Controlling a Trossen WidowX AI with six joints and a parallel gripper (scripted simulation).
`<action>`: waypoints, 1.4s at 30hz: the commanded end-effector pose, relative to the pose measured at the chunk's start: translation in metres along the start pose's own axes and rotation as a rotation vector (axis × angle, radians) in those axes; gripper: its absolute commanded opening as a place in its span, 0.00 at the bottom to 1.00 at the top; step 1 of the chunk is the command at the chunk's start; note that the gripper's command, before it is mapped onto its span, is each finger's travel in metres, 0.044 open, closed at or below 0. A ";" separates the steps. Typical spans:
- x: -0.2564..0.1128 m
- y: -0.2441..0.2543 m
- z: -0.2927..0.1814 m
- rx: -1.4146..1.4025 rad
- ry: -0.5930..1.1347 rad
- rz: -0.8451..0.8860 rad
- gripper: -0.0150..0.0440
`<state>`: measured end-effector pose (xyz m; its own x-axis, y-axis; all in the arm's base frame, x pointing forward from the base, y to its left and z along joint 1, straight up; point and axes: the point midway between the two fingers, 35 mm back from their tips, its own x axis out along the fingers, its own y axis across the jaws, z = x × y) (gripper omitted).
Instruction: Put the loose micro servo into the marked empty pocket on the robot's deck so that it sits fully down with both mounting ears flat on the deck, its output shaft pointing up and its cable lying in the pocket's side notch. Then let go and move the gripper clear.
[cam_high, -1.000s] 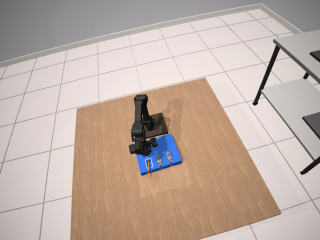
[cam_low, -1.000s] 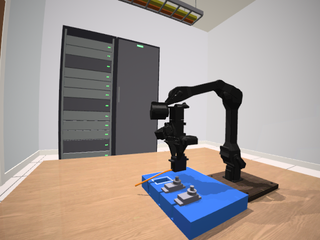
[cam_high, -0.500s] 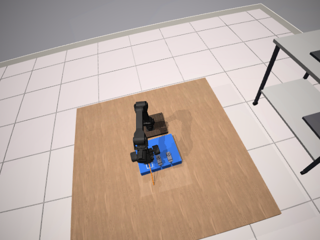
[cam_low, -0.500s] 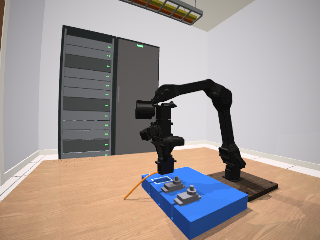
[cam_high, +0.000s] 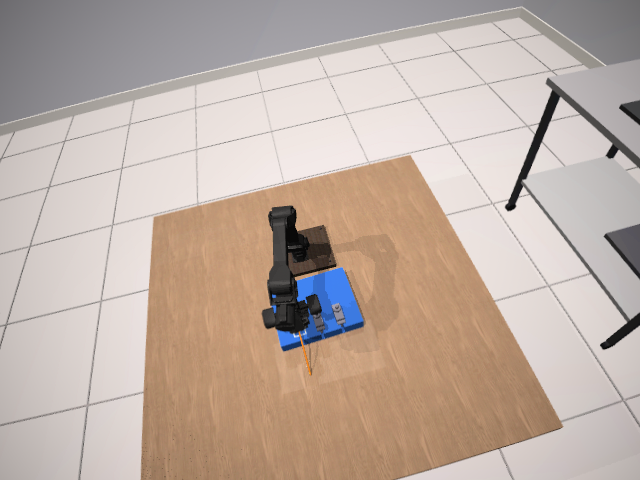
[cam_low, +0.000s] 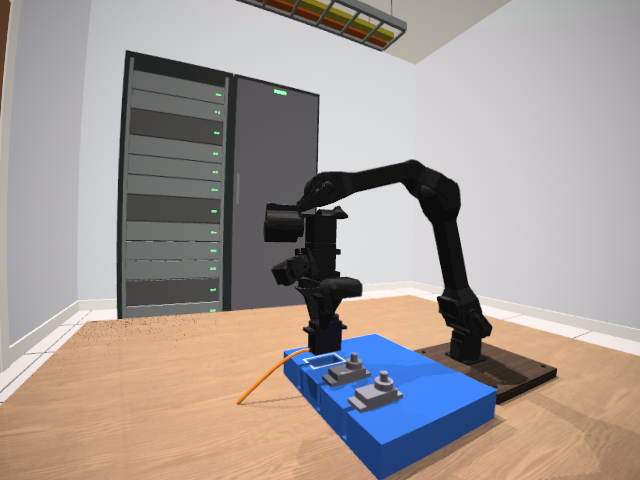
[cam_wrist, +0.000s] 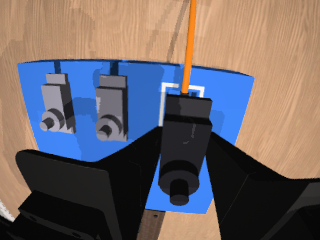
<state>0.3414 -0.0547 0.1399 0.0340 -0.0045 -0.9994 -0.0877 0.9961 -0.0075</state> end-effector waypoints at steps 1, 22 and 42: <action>0.007 0.000 0.000 0.007 0.001 -0.001 0.25; 0.017 0.000 -0.001 0.007 0.001 -0.001 0.25; 0.033 0.000 -0.001 0.007 0.001 -0.001 0.25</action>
<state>0.3418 -0.0548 0.1096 0.0318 -0.0042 -0.9995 -0.0876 0.9961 -0.0069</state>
